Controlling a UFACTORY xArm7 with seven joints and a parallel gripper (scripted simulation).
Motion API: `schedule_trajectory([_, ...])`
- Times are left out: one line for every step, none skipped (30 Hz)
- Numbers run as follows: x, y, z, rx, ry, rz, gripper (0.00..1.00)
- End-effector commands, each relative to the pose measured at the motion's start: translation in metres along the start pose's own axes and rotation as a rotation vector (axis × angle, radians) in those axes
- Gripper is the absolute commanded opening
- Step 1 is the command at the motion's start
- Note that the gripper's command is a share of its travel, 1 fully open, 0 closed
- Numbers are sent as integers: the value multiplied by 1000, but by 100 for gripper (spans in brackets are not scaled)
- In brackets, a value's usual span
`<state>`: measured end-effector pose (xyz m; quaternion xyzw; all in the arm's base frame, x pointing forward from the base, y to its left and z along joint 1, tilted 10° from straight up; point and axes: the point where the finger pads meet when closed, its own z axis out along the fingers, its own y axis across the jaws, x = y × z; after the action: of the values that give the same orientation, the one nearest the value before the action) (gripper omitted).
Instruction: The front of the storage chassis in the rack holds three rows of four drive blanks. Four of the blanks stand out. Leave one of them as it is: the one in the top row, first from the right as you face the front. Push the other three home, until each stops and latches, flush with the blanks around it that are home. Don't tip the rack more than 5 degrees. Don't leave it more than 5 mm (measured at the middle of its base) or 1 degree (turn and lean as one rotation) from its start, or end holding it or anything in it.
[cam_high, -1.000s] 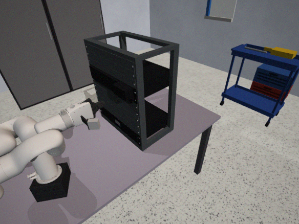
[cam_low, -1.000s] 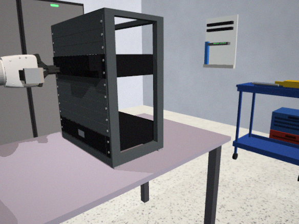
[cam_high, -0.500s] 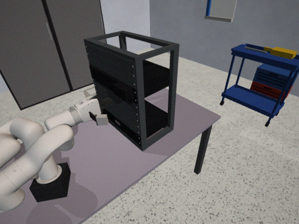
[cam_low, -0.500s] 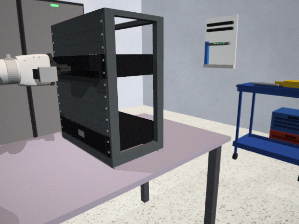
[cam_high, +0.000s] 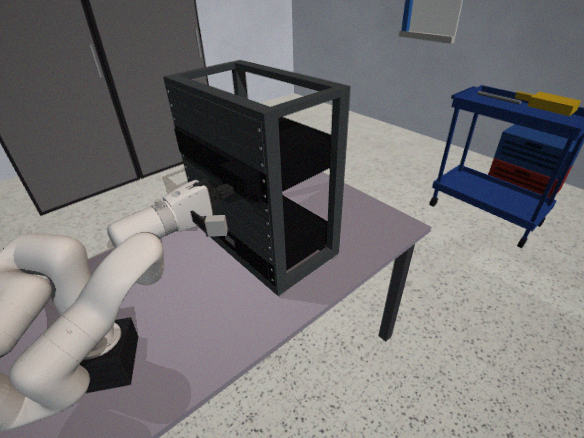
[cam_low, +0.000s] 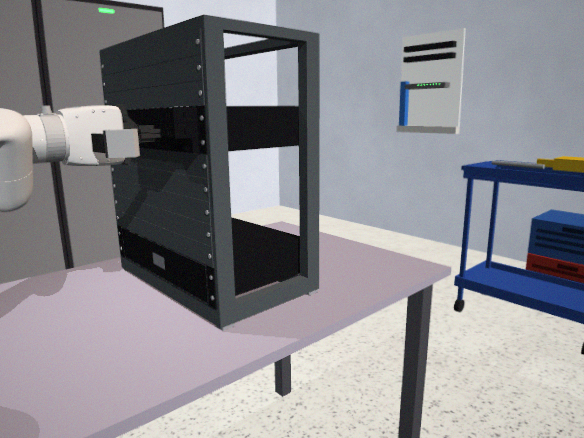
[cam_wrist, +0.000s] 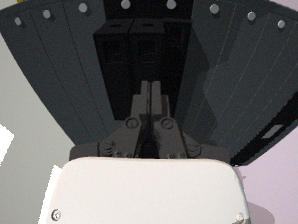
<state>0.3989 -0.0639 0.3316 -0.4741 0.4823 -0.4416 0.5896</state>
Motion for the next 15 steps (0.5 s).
schedule_trajectory([0,-1,0,1,0,-2,0])
schedule_trajectory([0,-1,0,1,0,-2,0])
schedule_trajectory([0,-1,0,1,0,-2,0])
schedule_trajectory([0,-1,0,1,0,-2,0])
schedule_trajectory([0,-1,0,1,0,-2,0])
schedule_trajectory([0,-1,0,1,0,-2,0])
schedule_trajectory([0,-1,0,1,0,-2,0])
schedule_trajectory([0,-1,0,1,0,-2,0])
schedule_trajectory([0,-1,1,1,0,-2,0])
schedule_trajectory([0,-1,1,1,0,-2,0])
schedule_trajectory([0,-1,3,1,0,-2,0])
schedule_trajectory([0,-1,4,1,0,-2,0])
schedule_trajectory([0,-1,6,1,0,-2,0])
schedule_trajectory([0,-1,8,1,0,-2,0])
schedule_trajectory([0,-1,9,1,0,-2,0])
